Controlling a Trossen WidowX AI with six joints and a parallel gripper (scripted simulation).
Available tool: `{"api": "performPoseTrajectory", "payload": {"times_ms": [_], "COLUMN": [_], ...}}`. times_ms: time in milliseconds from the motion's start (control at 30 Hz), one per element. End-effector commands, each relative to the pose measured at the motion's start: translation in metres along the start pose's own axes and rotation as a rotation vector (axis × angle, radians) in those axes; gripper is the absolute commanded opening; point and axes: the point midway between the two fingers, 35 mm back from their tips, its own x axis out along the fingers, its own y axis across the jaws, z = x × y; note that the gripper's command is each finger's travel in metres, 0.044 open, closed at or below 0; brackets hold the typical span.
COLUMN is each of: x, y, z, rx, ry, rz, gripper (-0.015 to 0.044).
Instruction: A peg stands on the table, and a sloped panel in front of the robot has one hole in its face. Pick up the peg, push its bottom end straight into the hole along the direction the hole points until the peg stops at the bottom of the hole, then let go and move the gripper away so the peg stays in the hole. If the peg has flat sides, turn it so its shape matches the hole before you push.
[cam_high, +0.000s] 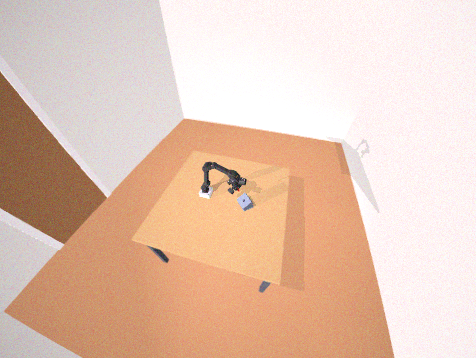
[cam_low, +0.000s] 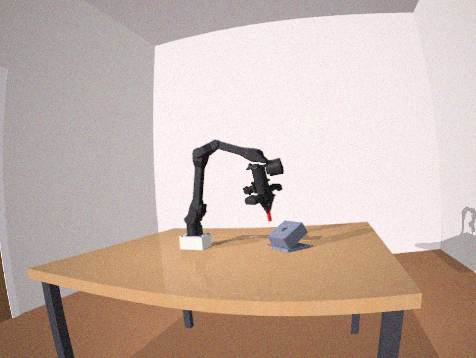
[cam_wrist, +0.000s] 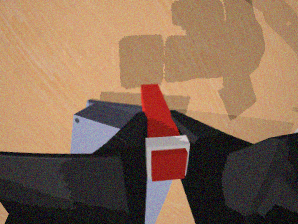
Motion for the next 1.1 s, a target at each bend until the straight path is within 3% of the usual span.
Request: {"api": "performPoseTrajectory", "payload": {"times_ms": [0,1067], "x": [-0.005,-0.028], "y": [0.001,0.027], "z": [-0.006,-0.038], "rx": [0.008,0.114], "ry": [0.012,0.062], "rz": [-0.019,-0.112], "gripper": [0.0,0.0]}}
